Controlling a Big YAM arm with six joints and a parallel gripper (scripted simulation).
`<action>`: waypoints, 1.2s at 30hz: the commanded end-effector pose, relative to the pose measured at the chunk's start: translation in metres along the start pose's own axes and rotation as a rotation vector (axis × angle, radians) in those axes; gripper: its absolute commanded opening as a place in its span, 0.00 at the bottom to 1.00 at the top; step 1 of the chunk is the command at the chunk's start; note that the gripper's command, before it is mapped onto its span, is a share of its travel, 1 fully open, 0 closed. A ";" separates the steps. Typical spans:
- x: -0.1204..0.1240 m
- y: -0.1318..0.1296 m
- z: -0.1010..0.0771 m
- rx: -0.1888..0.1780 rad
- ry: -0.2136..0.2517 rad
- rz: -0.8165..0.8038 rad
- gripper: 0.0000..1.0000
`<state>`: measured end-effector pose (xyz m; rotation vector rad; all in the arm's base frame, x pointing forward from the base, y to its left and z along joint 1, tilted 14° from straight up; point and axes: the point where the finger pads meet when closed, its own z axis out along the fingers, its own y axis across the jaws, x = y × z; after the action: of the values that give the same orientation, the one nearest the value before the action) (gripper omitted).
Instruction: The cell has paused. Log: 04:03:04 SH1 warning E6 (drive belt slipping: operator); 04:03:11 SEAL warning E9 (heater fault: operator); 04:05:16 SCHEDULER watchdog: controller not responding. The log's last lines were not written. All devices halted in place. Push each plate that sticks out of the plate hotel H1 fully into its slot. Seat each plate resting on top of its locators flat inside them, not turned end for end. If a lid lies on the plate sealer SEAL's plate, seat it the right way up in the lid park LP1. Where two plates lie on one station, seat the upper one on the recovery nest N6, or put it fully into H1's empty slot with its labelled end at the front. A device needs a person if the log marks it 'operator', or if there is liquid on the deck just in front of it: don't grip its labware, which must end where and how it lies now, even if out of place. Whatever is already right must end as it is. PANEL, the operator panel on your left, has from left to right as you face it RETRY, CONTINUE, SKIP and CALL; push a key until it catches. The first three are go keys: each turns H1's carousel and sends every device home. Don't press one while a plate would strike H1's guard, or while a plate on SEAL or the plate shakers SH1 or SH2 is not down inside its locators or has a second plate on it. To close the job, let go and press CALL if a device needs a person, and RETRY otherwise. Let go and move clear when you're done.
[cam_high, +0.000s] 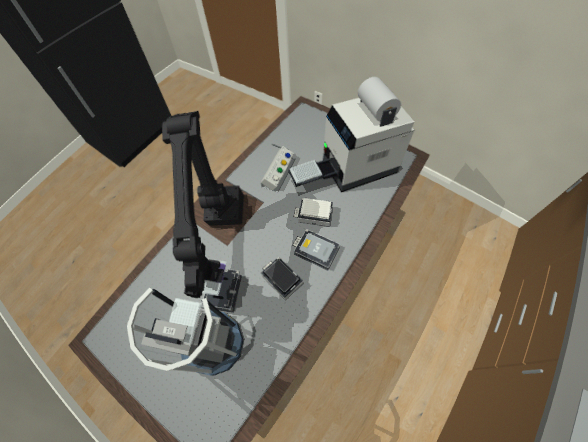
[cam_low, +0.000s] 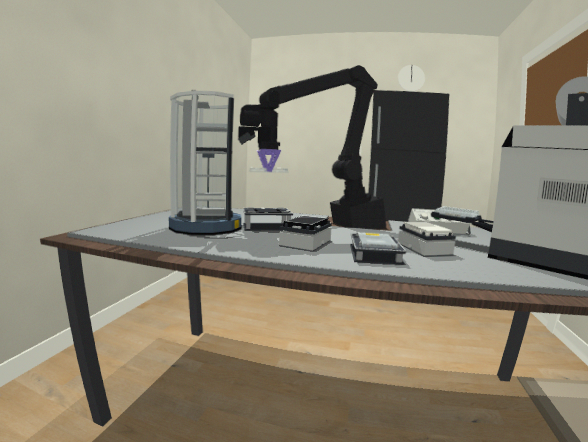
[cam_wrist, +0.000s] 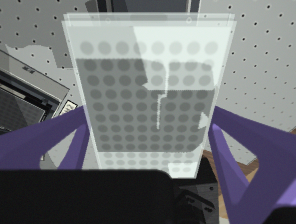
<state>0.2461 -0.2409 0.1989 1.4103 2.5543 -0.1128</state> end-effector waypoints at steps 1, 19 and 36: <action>-0.008 -0.001 -0.006 -0.009 -0.037 -0.003 0.84; -0.010 0.000 0.013 -0.008 -0.029 -0.004 0.84; -0.012 0.001 0.025 -0.009 -0.036 -0.003 0.84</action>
<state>0.2511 -0.2466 0.1700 1.4088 2.5509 -0.1141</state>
